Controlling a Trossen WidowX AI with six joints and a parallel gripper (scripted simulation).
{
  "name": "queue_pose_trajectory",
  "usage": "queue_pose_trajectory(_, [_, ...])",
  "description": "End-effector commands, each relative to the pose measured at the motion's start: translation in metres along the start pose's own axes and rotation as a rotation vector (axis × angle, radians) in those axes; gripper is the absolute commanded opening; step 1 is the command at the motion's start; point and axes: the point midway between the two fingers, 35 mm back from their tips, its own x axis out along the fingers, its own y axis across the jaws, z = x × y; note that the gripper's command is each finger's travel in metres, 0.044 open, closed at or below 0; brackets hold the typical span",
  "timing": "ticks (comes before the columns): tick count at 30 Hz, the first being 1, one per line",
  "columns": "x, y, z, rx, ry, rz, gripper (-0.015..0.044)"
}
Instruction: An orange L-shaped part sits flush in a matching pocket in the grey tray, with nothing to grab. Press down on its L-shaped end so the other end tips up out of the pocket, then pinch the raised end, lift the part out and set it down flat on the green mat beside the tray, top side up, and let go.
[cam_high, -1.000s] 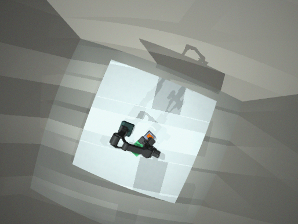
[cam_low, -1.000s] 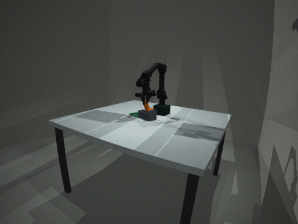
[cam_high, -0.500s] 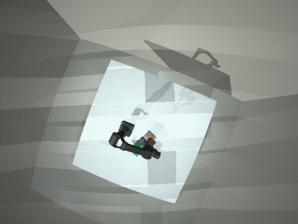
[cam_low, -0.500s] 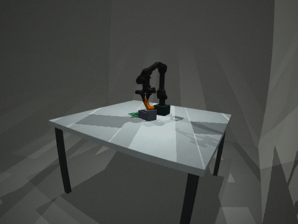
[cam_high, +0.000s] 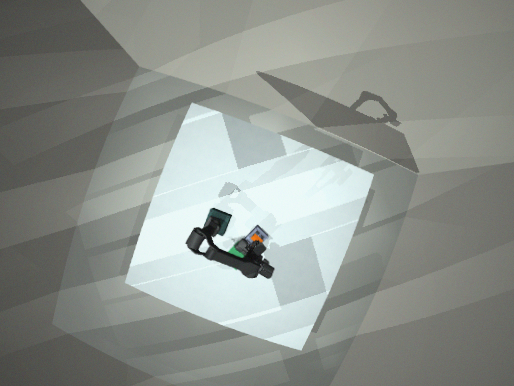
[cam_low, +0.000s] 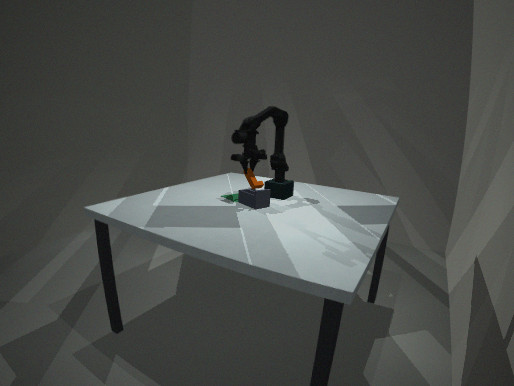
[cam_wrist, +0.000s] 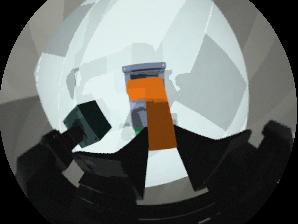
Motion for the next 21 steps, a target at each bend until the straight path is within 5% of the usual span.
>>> queue_pose_trajectory(1, [0.001, 0.002, -0.016, 0.0, -0.003, -0.002, 0.0])
queue_pose_trajectory(21, [0.002, 0.008, -0.098, -0.001, 0.005, -0.001, 0.0])
